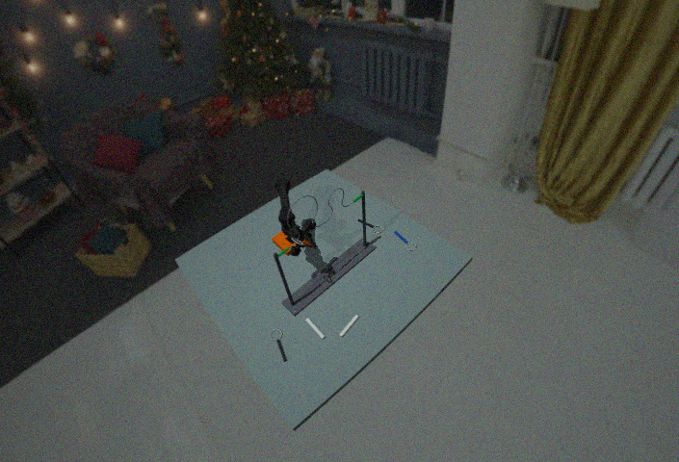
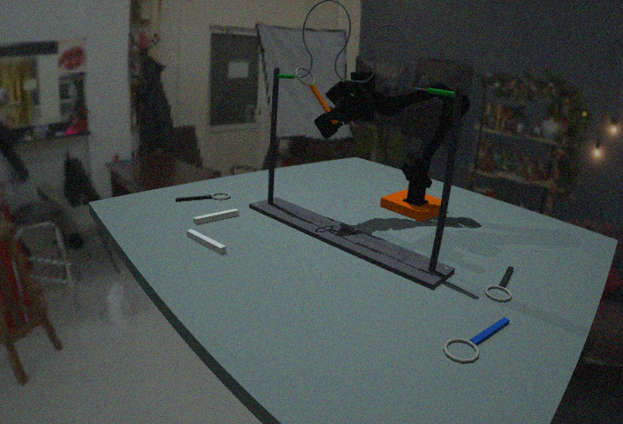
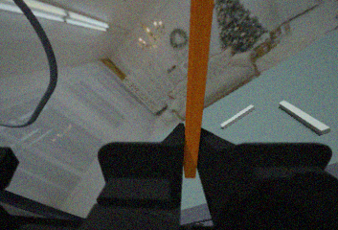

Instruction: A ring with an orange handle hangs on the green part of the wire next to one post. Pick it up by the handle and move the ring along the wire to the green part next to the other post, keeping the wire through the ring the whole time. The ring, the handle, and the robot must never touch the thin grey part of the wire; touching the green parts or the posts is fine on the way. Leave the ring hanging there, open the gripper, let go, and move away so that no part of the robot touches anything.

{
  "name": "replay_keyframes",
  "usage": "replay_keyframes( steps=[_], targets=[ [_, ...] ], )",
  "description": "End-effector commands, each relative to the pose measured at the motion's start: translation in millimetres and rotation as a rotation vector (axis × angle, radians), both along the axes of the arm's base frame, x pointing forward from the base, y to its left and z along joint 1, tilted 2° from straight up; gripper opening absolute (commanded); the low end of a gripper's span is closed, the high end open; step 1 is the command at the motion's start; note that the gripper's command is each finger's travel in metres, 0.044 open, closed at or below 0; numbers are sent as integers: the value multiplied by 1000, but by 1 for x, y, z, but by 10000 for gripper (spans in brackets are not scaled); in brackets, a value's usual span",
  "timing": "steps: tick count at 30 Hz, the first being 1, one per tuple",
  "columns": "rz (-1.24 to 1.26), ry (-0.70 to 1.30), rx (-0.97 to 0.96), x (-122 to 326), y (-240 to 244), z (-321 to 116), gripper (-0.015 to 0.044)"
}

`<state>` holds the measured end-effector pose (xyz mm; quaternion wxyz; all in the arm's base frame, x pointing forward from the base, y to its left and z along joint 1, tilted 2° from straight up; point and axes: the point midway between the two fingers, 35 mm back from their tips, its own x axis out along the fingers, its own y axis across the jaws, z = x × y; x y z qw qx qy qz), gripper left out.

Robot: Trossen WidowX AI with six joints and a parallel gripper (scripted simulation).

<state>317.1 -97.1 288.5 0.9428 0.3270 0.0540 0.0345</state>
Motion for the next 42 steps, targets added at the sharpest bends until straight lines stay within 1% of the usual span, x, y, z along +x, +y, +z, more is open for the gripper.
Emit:
replay_keyframes(
  steps=[1,13,23,42],
  targets=[
    [30,19,49,-6,8,11,-150],
    [140,114,238,-24,26,36,-150],
    [287,200,449,-44,36,68,-150],
    [363,165,817,-49,48,123,-150]
  ],
)
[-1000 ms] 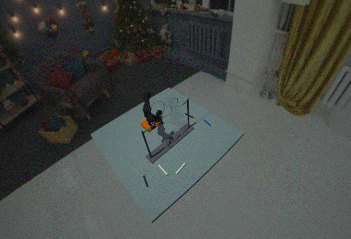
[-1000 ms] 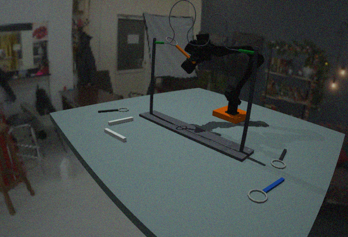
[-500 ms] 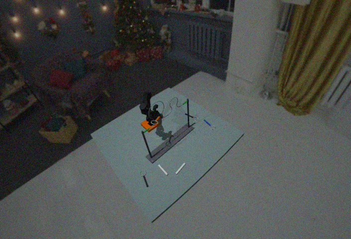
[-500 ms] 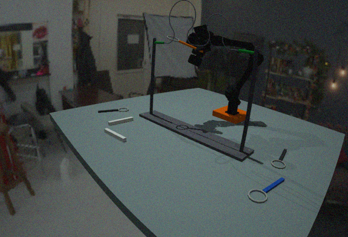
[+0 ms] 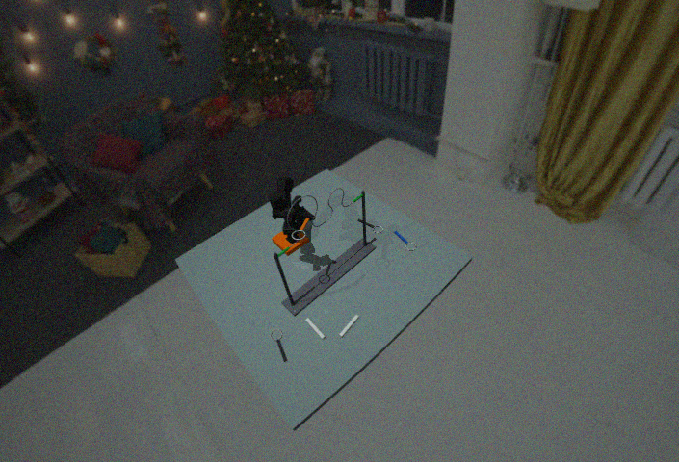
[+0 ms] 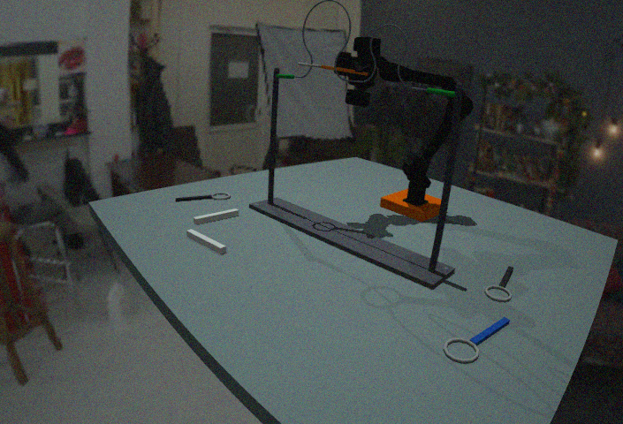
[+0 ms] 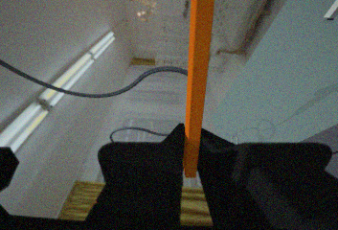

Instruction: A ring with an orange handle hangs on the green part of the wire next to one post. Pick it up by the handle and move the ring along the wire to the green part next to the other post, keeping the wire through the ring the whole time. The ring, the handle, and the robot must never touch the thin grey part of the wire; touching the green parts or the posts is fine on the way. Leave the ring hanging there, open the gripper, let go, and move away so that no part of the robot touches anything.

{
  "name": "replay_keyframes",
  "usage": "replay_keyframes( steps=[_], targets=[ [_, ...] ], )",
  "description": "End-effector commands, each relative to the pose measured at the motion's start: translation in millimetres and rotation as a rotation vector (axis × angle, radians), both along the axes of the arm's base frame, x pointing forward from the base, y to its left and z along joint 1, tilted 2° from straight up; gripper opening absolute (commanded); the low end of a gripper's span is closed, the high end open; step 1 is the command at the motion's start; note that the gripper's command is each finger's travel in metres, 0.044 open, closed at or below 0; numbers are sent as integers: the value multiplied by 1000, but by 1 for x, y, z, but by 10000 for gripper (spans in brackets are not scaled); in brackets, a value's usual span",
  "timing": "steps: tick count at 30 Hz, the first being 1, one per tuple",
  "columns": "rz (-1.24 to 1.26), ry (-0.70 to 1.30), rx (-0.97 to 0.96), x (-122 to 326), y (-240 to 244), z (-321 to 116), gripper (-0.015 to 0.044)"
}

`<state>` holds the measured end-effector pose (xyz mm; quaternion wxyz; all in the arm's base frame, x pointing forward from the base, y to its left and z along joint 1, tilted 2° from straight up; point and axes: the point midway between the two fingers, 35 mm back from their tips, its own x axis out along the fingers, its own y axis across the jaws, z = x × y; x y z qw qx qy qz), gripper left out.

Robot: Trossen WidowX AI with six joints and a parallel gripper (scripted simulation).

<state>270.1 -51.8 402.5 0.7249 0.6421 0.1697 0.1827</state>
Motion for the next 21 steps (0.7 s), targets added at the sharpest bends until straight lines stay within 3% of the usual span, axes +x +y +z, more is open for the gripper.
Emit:
replay_keyframes(
  steps=[1,21],
  targets=[
    [12,-3,72,-2,3,12,-150],
    [35,1,495,-6,-9,75,-150]
  ],
)
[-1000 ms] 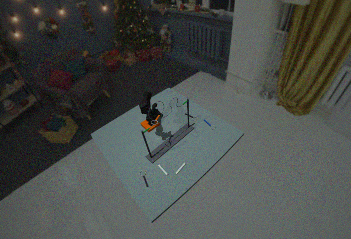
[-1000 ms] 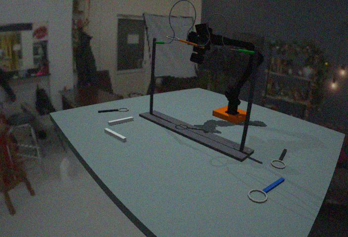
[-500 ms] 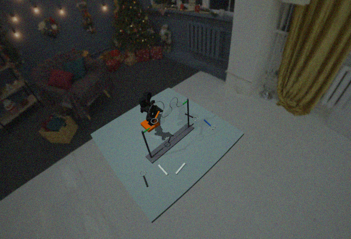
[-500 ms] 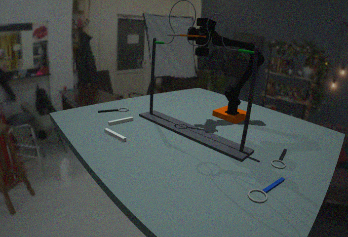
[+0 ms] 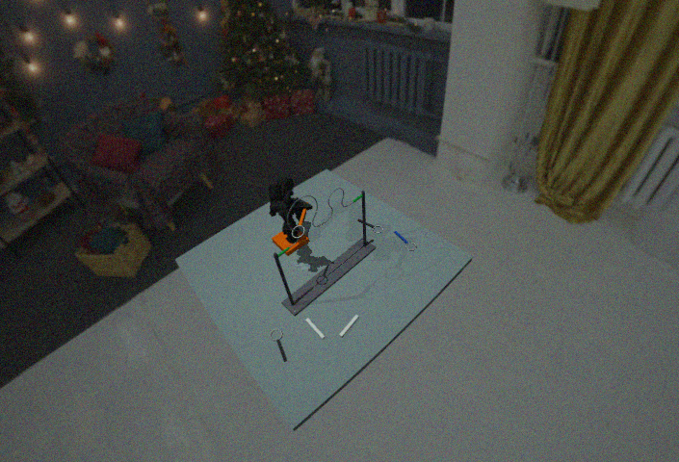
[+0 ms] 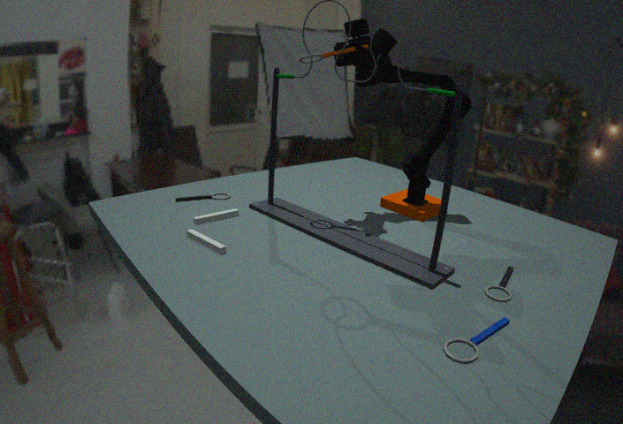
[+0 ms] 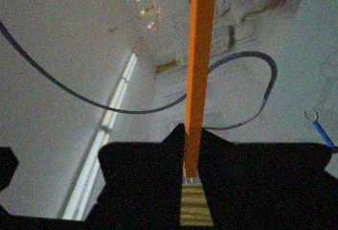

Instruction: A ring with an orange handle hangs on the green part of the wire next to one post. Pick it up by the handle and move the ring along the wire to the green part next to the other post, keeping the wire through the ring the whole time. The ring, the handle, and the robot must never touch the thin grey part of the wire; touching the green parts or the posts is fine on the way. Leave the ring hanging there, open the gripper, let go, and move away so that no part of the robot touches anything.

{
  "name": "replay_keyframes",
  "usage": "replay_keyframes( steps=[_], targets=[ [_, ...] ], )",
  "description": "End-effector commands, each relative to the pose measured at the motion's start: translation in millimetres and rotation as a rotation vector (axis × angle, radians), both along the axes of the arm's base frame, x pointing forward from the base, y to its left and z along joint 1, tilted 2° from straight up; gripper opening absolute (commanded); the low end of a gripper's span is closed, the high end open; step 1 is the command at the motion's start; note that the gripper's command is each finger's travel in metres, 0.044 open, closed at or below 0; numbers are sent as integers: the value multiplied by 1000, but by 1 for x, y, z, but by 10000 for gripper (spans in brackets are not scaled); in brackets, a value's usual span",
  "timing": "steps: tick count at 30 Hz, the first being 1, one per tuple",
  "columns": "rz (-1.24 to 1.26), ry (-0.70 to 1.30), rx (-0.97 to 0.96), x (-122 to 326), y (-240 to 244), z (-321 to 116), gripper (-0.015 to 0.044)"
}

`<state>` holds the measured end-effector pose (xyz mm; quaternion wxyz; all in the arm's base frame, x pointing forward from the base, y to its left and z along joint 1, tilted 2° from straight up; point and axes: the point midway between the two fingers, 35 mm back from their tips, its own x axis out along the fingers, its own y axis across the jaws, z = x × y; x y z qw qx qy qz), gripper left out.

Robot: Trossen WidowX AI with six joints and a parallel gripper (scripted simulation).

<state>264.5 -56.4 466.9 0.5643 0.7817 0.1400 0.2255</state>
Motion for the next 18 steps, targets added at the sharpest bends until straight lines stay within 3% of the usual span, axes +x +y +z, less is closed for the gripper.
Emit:
replay_keyframes(
  steps=[1,18],
  targets=[
    [-3,-2,83,0,-5,14,-150],
    [-57,41,312,6,-24,52,-150]
  ],
)
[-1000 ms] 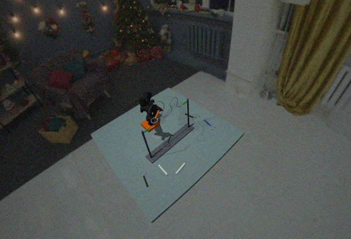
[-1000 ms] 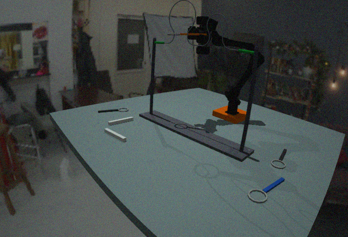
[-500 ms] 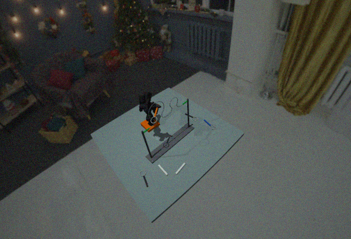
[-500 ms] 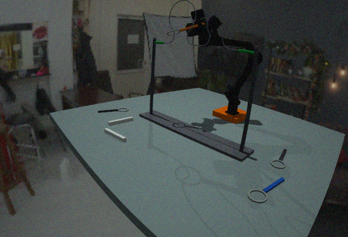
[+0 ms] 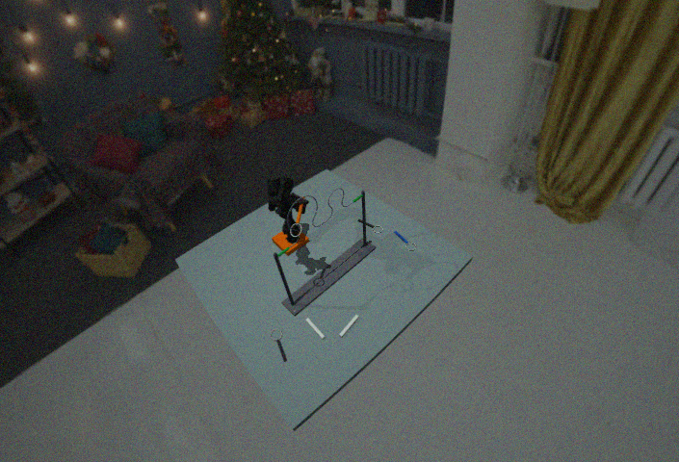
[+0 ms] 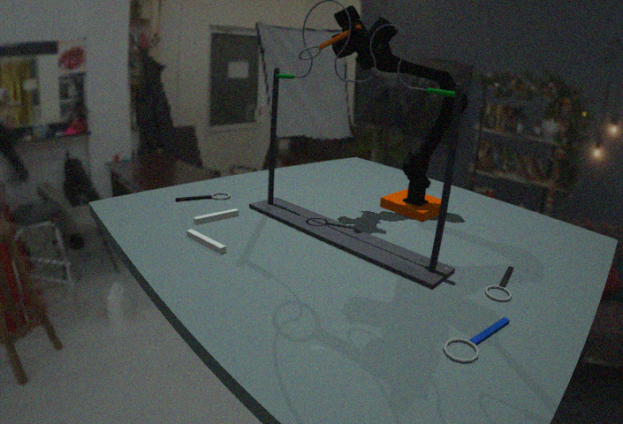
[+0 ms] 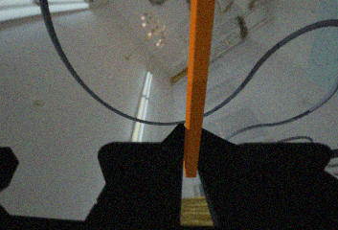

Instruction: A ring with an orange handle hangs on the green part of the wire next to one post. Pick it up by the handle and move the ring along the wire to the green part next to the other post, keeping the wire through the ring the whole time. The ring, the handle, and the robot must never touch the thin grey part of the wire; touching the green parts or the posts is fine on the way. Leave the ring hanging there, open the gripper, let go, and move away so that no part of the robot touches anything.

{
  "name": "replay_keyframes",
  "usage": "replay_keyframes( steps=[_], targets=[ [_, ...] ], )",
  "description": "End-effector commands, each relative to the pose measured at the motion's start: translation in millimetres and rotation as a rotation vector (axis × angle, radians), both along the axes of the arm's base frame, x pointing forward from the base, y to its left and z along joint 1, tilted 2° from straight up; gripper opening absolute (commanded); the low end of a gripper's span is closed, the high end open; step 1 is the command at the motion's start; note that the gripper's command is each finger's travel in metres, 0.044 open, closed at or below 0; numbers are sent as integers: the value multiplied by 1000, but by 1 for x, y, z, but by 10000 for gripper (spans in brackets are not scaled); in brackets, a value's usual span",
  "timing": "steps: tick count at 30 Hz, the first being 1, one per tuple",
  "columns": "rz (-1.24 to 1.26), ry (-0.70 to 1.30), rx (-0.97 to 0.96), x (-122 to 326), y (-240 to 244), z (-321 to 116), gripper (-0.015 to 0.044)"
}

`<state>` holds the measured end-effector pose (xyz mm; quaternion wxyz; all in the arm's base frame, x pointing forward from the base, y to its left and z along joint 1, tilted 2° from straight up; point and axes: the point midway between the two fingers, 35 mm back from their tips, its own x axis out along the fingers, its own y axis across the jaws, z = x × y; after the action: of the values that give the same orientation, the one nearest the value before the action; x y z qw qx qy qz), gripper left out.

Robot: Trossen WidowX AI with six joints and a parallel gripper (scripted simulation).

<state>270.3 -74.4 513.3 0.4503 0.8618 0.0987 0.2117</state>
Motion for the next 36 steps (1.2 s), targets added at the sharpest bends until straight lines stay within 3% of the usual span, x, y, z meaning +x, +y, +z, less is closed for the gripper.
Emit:
replay_keyframes(
  steps=[1,14,36],
  targets=[
    [-6,-1,32,1,-7,7,-150],
    [-4,2,-7,0,-12,13,-150],
    [-13,10,-258,1,-9,7,-150]
  ],
)
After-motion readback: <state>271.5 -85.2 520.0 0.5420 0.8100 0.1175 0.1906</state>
